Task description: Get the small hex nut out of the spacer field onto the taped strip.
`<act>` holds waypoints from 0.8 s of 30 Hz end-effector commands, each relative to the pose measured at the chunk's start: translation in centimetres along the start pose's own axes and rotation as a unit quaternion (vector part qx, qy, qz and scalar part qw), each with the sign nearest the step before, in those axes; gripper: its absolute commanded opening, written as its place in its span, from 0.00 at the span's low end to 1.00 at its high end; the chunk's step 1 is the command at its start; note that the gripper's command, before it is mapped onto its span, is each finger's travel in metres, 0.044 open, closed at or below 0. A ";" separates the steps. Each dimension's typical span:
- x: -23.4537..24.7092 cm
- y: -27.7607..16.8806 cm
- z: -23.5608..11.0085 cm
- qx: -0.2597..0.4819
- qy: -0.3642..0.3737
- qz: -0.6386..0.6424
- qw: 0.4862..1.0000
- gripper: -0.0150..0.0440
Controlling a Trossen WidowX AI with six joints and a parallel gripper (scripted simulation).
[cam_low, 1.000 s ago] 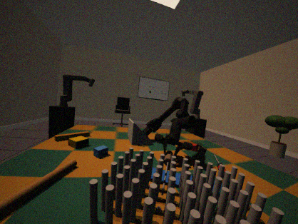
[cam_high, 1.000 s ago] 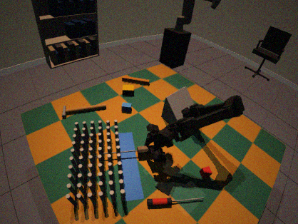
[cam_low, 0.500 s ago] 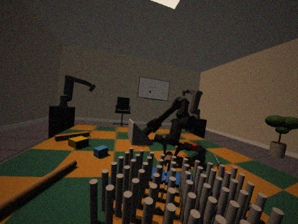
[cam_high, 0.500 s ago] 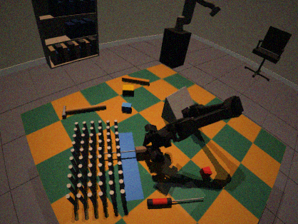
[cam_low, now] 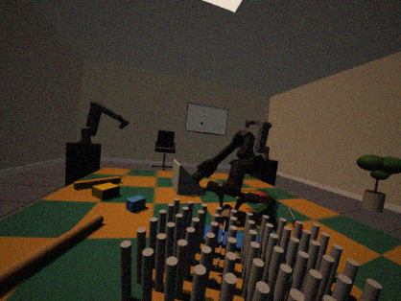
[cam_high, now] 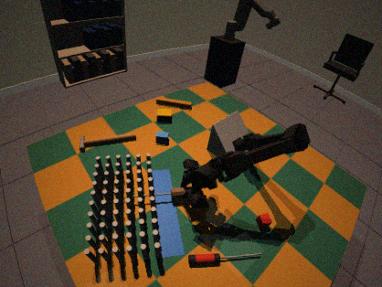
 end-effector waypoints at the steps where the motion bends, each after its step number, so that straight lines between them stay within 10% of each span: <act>1: -0.1 -0.6 -0.1 0.006 -0.004 -0.002 1.000 0.25; 24: -0.1 -1.8 0.6 0.007 -0.004 -0.002 1.000 0.25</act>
Point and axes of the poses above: the point midway between the two fingers, 35 mm back from their tips, its own z axis out along the fingers, its own x axis across the jaws, y = z × x, the point moved 8 cm from there along -z, back along the fingers, and after that the axes turned 8 degrees about z, right-handed, at the moved point
